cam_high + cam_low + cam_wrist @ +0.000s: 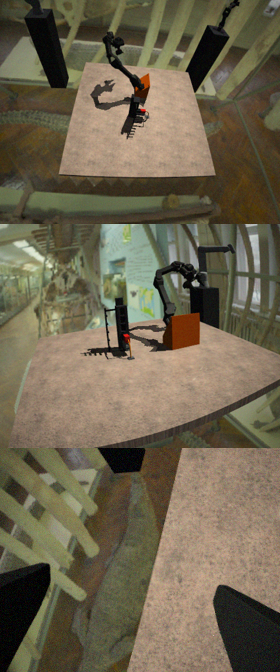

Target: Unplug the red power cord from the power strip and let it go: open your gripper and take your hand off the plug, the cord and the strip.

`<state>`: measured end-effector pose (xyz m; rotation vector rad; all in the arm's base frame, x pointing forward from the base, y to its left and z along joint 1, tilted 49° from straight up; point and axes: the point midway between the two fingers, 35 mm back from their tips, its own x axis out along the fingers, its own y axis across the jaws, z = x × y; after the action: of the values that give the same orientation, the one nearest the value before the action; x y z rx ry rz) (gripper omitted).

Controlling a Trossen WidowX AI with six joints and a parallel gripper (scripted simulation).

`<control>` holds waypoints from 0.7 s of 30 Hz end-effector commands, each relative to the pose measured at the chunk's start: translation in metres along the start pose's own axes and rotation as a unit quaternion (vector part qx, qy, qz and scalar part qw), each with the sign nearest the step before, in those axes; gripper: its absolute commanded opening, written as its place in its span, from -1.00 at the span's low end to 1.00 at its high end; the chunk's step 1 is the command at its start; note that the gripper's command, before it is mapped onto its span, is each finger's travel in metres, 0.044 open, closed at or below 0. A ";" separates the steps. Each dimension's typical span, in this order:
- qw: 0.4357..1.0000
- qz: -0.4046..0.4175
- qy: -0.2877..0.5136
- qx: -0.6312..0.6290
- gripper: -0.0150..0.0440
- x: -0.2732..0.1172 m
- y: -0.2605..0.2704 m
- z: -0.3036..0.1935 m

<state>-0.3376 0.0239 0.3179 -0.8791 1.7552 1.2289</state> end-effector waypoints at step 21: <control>0.962 -0.183 -0.203 0.011 0.05 0.024 -0.097 0.328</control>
<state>-0.2320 0.2764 0.2093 -0.8060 1.2698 1.1205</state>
